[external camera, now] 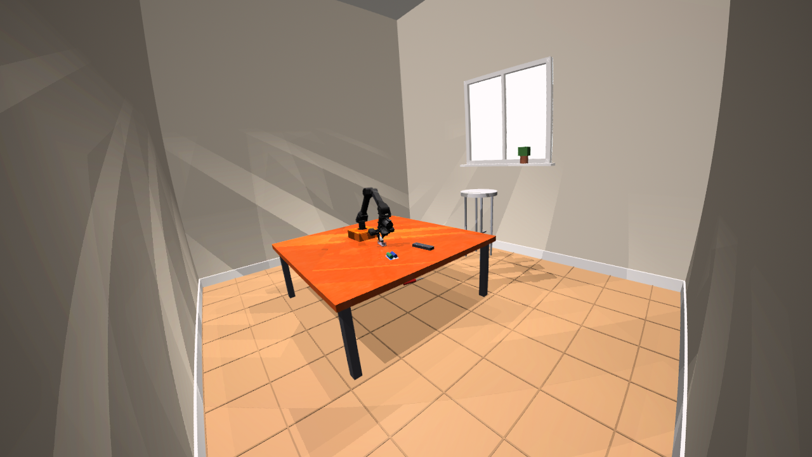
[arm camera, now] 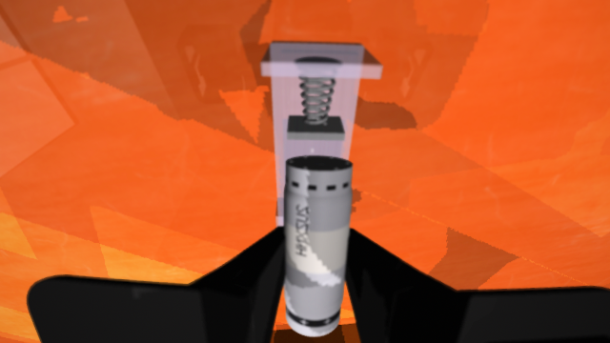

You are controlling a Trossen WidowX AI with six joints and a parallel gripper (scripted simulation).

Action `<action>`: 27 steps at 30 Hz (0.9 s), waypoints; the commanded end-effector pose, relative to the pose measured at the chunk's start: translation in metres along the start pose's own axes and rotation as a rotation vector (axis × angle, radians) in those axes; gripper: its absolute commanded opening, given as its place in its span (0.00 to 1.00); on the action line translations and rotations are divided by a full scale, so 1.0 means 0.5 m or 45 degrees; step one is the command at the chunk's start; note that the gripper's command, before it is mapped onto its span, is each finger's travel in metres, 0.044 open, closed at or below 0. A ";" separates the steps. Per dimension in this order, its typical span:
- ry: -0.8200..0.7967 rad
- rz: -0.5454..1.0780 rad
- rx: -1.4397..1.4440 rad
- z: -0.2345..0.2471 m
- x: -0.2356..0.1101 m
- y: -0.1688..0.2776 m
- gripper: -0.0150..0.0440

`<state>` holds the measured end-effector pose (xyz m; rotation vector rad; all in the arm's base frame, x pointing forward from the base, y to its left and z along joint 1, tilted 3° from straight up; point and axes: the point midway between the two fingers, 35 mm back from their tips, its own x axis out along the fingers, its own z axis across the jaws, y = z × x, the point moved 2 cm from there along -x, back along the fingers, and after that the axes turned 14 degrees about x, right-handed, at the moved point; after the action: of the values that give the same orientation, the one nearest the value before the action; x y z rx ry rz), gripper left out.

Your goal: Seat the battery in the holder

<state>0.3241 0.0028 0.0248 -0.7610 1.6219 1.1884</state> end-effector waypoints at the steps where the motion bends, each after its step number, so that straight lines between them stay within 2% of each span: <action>1: 0.002 0.031 -0.007 0.003 0.000 -0.005 0.39; 27: 0.049 0.179 -0.014 0.009 0.012 -0.027 0.39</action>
<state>0.3329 0.0027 0.0139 -0.6914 1.7282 1.2835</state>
